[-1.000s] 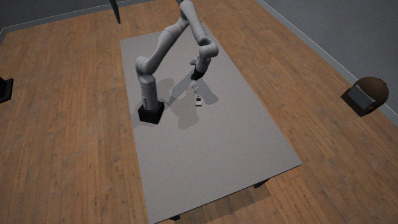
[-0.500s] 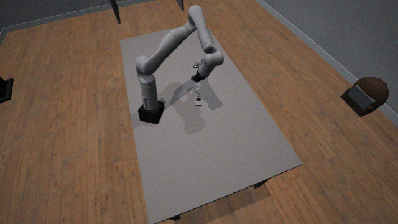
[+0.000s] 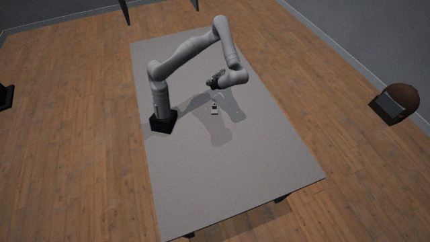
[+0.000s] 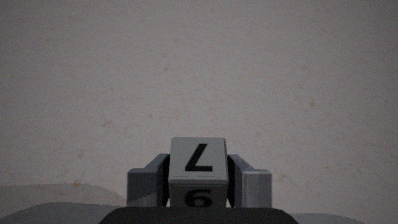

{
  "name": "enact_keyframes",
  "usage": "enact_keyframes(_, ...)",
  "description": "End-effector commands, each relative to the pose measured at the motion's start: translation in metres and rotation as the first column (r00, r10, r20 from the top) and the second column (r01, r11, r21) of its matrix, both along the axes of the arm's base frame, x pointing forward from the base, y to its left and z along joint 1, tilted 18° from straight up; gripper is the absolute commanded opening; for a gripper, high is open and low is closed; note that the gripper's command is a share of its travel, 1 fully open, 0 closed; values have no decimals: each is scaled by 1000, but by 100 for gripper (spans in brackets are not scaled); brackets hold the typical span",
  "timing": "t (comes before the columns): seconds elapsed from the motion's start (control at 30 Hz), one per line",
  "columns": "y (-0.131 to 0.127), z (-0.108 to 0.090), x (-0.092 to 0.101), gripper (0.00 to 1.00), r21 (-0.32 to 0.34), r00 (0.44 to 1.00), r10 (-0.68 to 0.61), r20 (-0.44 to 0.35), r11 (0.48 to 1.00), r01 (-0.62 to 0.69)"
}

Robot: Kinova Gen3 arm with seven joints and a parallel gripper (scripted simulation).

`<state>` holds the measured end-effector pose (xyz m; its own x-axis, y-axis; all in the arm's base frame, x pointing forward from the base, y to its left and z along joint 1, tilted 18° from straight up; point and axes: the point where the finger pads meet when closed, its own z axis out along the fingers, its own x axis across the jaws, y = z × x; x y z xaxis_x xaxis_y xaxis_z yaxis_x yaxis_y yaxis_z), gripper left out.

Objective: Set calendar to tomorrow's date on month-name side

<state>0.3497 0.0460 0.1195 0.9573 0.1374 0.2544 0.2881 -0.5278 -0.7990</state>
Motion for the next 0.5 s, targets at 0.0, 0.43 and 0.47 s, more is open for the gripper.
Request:
enact_keyframes(0.0, -11, -6, -1, 60, 3, 1000, -21, -15, 1000, 21)
enact_keyframes(0.43, -11, -6, -1, 60, 13, 1000, -20, -15, 1000, 20)
enact_keyframes(0.47, -11, -6, -1, 60, 13, 1000, -20, -15, 1000, 20)
